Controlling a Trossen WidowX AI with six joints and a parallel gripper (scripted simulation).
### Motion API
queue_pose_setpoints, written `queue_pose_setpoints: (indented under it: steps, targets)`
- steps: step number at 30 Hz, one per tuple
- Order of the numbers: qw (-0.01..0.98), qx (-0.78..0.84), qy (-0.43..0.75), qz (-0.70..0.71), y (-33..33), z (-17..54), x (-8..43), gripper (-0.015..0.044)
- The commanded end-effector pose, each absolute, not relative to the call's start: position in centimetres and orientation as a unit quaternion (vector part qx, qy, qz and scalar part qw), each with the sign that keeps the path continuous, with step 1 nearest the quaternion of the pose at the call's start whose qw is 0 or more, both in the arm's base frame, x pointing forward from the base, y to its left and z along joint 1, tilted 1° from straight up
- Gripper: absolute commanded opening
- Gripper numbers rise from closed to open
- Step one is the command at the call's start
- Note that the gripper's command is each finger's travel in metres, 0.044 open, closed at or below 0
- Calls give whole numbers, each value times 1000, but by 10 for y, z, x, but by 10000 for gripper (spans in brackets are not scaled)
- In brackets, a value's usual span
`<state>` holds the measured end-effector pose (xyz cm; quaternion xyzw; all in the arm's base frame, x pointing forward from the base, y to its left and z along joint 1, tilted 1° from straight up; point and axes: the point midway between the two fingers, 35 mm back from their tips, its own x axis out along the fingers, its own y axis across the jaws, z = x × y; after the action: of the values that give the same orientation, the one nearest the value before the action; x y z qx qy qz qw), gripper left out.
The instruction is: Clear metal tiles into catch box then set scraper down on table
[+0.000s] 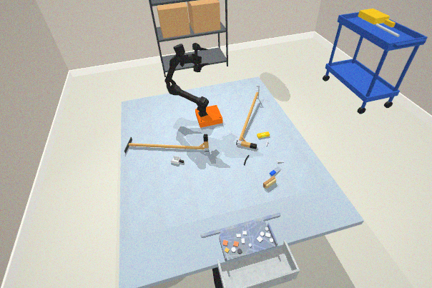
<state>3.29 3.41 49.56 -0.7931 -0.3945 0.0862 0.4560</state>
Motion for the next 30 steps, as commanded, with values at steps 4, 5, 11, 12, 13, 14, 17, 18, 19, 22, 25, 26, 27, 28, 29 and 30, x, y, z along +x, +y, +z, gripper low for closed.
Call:
queue_pose_setpoints:
  steps: [4,5,11,12,13,14,17,18,19,22,25,26,27,28,29,30]
  targets:
    - [454,-795,-394,84,34,496,33,440]
    - [454,-795,-394,84,34,496,33,440]
    - [454,-795,-393,84,34,496,34,414]
    - [453,-796,-392,85,35,496,34,387]
    - [452,-798,-390,87,36,495,36,361]
    - [450,-800,-387,89,37,495,37,335]
    - [441,-810,-373,98,44,493,46,256]
    - [438,-814,-368,102,47,493,49,230]
    - [435,-817,-363,106,49,492,52,204]
    - [424,-828,-348,117,57,489,62,125]
    - [414,-837,-332,129,64,486,72,46]
    - [411,-841,-327,133,66,485,76,20]
    - [408,-844,-322,137,68,484,79,0]
    - [404,-846,-316,141,70,483,82,0]
    - [401,-849,-311,145,72,482,86,0]
    - [398,-852,-306,149,74,480,89,0]
